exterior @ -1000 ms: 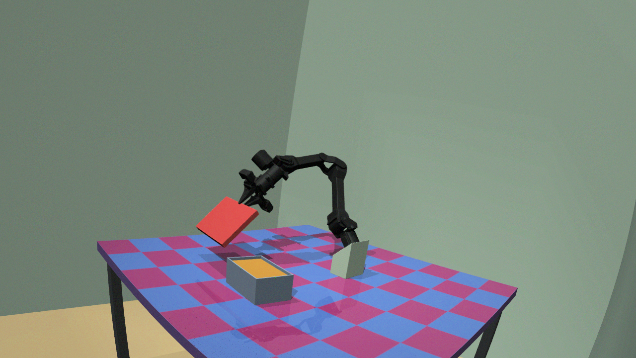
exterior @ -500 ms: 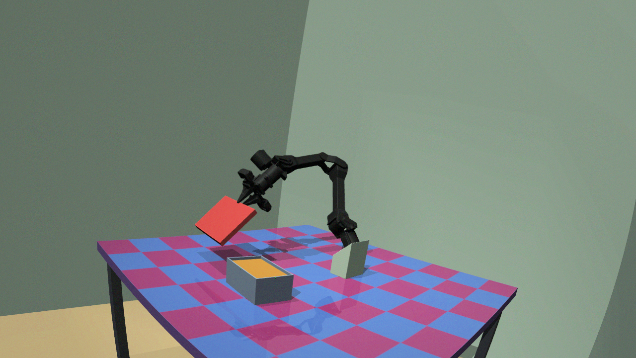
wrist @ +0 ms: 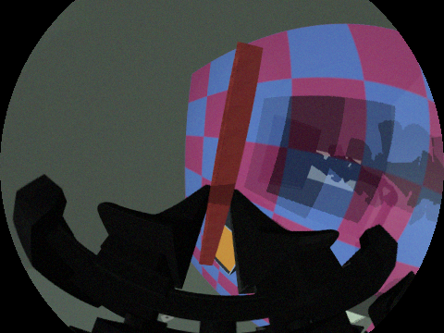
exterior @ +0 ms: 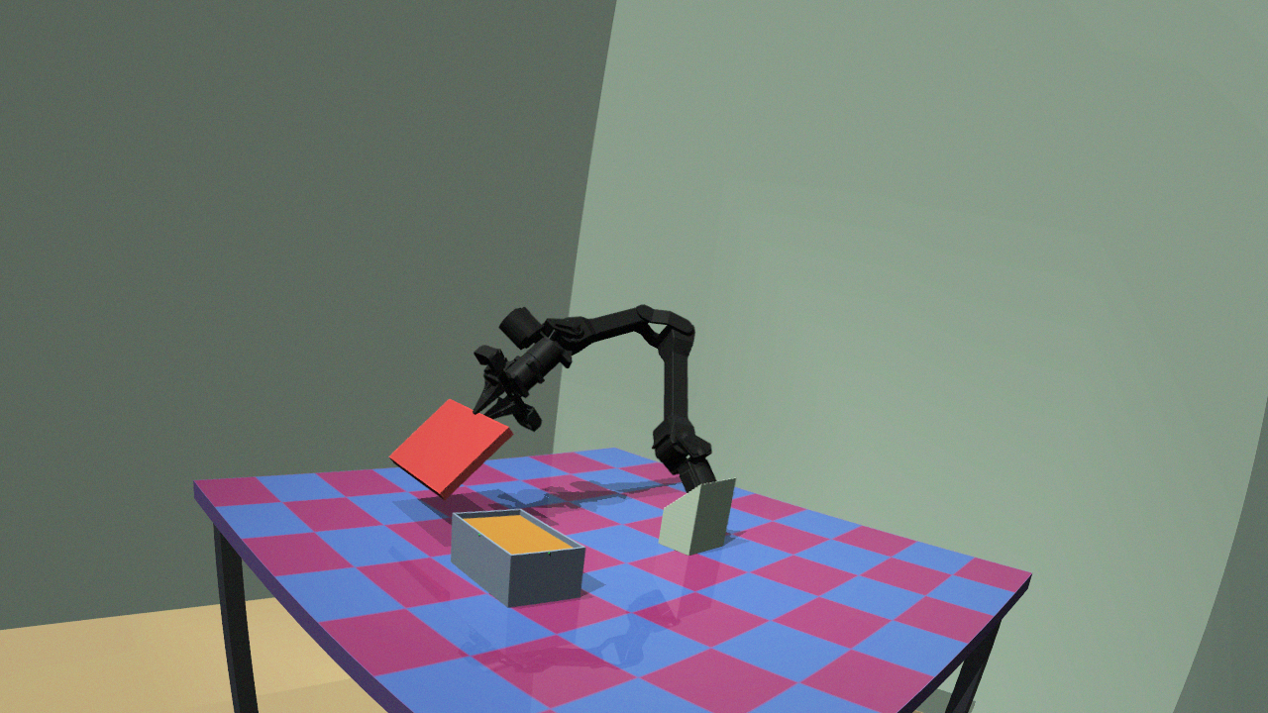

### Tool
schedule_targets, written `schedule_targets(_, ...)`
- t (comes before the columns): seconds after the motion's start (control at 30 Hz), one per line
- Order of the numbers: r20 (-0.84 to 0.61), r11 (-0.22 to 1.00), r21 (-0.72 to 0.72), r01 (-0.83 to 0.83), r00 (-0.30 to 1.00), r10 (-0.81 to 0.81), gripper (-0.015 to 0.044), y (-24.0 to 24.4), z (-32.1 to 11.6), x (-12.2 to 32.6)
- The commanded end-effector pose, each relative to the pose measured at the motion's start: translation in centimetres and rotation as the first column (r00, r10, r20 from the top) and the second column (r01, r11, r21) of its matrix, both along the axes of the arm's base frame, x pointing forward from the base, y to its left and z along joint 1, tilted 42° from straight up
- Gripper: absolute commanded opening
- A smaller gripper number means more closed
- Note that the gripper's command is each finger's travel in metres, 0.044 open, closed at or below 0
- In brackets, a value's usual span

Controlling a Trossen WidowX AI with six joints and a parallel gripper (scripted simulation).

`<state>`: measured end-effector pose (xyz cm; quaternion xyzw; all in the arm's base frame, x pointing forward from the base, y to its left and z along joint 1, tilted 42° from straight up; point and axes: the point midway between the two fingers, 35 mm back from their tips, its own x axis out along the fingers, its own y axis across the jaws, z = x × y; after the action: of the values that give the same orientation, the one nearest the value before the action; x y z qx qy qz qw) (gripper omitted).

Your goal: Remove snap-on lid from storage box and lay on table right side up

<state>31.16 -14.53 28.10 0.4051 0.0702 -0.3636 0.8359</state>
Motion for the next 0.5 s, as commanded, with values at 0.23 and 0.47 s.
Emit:
schedule_targets(0.23, 0.005, 1.000, -0.003, -0.015, 1.000, 0.015, 0.0000, -0.36, -0.55, 0.14)
schedule_targets(0.47, 0.005, 1.000, -0.003, -0.015, 1.000, 0.015, 0.0000, -0.73, -0.96, 0.12)
